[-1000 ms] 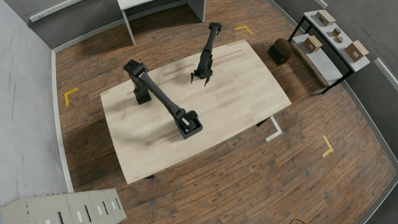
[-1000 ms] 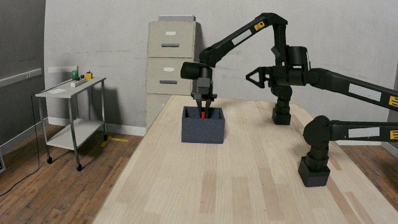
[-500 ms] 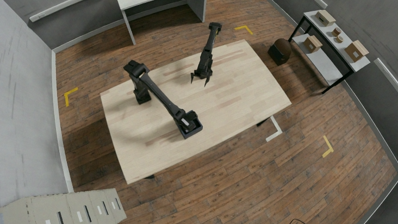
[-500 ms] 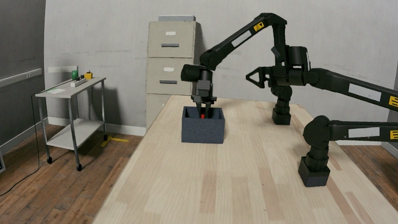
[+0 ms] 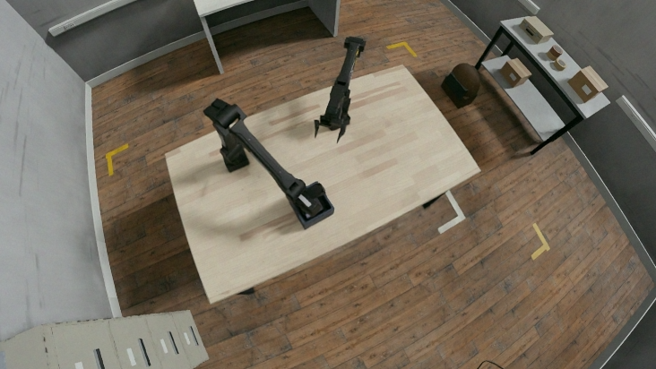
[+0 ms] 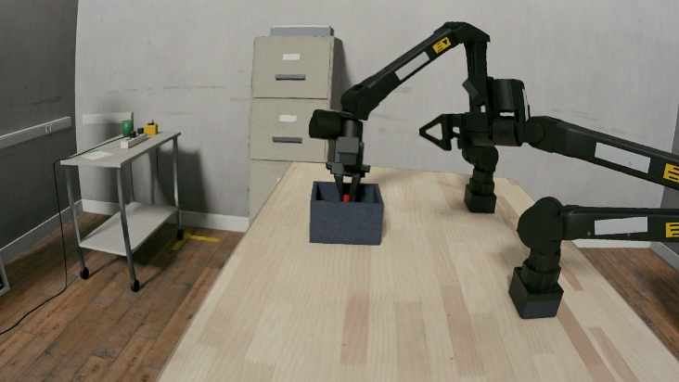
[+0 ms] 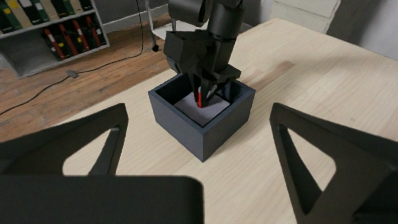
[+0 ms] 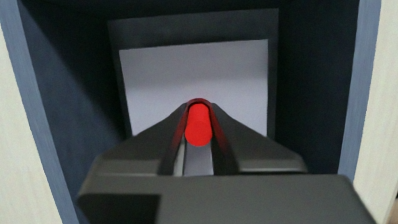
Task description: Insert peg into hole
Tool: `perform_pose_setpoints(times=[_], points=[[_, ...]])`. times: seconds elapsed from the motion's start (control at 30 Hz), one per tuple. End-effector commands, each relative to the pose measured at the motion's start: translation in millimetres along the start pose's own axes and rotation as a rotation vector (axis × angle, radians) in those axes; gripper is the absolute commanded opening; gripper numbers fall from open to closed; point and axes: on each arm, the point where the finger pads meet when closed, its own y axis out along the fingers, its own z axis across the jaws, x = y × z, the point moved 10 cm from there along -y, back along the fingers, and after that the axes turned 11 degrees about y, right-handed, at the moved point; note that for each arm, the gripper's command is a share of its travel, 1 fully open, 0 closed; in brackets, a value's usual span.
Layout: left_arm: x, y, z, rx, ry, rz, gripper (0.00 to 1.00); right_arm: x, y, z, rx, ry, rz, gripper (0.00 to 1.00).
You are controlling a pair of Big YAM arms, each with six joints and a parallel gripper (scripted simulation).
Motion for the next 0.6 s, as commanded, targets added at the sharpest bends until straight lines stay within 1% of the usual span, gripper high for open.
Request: perform_pose_setpoints(times=[0.0, 0.03, 0.07, 0.13, 0.3, 0.33, 0.37, 0.43, 0.53, 0.57], points=[[19.9, -2.0, 4.1, 0.012, -0.013, -0.050, 1.00, 15.0, -9.5, -6.6, -0.021, -0.010, -0.014, 0.25], [19.9, -2.0, 4.1, 0.012, -0.013, -0.050, 1.00, 16.2, -11.3, -5.8, -0.024, -0.011, -0.017, 0.36], [19.9, -2.0, 4.1, 0.012, -0.013, -0.050, 1.00, 13.2, -16.4, 2.3, -0.026, -0.013, -0.020, 0.37], [19.9, -2.0, 4.1, 0.012, -0.013, -0.050, 1.00, 13.2, -16.4, 2.3, -0.026, -0.013, -0.020, 0.37], [19.9, -2.0, 4.1, 0.012, -0.013, -0.050, 1.00, 17.2, -32.1, 7.8, -0.053, -0.023, -0.043, 0.37], [19.9, -2.0, 4.1, 0.012, -0.013, -0.050, 1.00, 15.5, -37.8, 3.3, -0.061, -0.023, -0.046, 0.37], [19.9, -2.0, 4.1, 0.012, -0.013, -0.050, 1.00, 22.7, -49.2, -2.3, -0.079, -0.039, -0.059, 0.37], [19.9, -2.0, 4.1, 0.012, -0.013, -0.050, 1.00, 18.5, -61.5, -5.3, -0.085, -0.032, -0.059, 0.37], [19.9, -2.0, 4.1, 0.012, -0.013, -0.050, 1.00, 18.3, -72.7, -5.5, -0.088, -0.032, -0.059, 0.71], [19.9, -2.0, 4.1, 0.012, -0.013, -0.050, 1.00, 23.1, -71.3, -2.3, -0.083, -0.024, -0.060, 0.83]])
